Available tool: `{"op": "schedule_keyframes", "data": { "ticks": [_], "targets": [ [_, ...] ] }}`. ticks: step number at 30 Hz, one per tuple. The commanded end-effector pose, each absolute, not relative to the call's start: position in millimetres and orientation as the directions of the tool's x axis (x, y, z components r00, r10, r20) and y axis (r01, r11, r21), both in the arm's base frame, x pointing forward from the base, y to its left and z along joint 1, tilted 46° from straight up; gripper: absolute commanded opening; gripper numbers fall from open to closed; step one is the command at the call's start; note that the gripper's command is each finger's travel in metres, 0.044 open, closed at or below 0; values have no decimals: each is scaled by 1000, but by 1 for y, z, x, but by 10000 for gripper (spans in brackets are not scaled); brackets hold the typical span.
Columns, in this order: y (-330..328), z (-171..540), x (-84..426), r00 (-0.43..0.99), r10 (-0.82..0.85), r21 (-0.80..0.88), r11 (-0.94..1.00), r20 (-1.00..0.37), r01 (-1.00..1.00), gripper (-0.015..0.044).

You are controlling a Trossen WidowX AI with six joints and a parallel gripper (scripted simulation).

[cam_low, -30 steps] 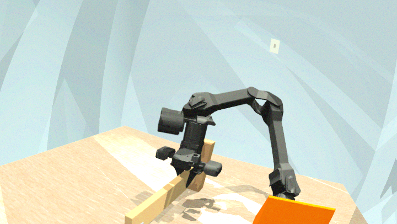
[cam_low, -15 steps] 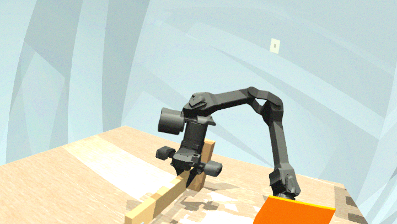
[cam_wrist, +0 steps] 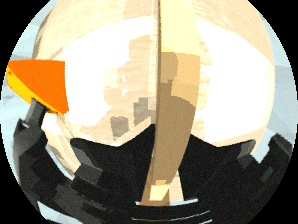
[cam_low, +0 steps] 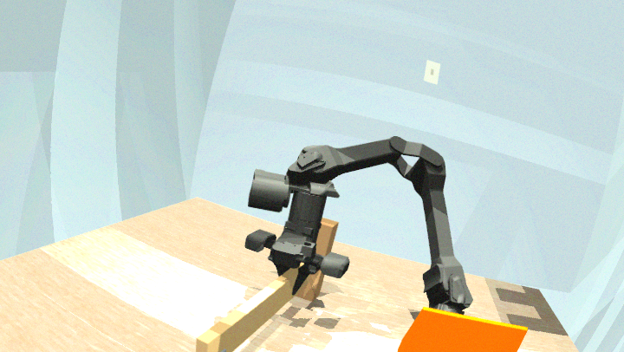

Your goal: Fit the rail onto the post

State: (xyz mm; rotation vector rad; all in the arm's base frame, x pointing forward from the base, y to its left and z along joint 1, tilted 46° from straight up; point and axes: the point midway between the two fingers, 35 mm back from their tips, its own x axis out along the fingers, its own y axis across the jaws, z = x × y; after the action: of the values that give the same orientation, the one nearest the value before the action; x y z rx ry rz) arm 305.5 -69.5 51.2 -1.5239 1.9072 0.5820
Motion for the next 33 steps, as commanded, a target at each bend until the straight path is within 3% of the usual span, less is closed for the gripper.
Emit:
{"op": "schedule_keyframes", "data": {
  "ticks": [1, 33],
  "targets": [
    [-69, 53, 306, -136, -697, -42, 232, -704, -972, 0],
    [-72, 60, 305, -137, -697, -41, 232, -703, -972, 0]
  ]
}}
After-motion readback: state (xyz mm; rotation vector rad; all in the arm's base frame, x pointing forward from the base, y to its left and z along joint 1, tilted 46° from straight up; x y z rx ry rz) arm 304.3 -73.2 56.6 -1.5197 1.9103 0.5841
